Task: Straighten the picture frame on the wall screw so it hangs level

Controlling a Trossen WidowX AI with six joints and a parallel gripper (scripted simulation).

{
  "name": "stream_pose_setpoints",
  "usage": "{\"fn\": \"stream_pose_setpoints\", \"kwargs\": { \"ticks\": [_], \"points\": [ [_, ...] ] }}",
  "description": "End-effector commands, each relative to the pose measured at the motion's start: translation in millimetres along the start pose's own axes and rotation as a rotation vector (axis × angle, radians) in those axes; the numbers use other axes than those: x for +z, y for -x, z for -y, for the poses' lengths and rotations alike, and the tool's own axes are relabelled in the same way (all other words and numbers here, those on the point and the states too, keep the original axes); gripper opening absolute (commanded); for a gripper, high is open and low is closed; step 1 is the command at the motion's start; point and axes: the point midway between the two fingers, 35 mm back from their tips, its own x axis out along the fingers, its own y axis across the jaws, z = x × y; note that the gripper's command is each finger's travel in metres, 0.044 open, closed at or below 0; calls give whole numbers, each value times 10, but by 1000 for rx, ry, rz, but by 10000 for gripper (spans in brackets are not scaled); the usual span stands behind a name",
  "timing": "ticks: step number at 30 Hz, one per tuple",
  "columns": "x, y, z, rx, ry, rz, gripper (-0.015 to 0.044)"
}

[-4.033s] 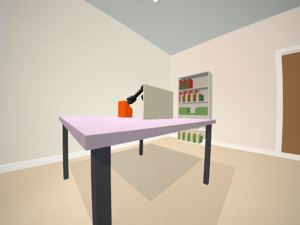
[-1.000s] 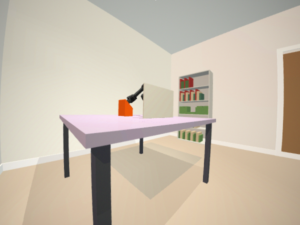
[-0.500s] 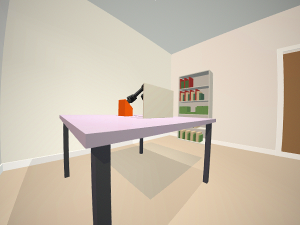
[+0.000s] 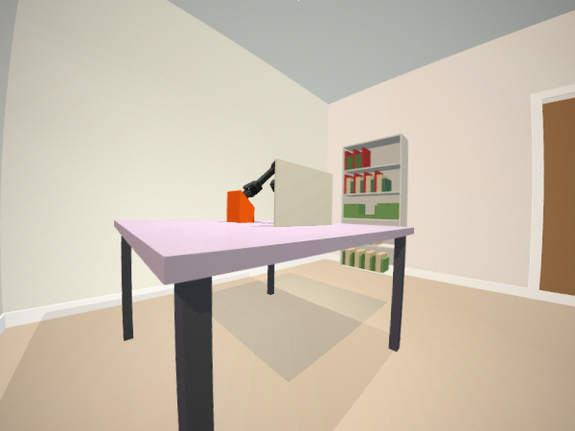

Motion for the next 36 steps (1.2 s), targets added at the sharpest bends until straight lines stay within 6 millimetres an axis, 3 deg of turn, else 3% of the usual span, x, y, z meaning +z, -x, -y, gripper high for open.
{"fn": "stream_pose_setpoints", "kwargs": {
  "ticks": [1, 32, 36],
  "points": [
    [-1, 0, 0, -3, -27, -3, 0],
    [4, 0, -20, -2, -189, -3, 0],
    [5, 0, -22, 1, -167, -1, 105]
  ]
}}
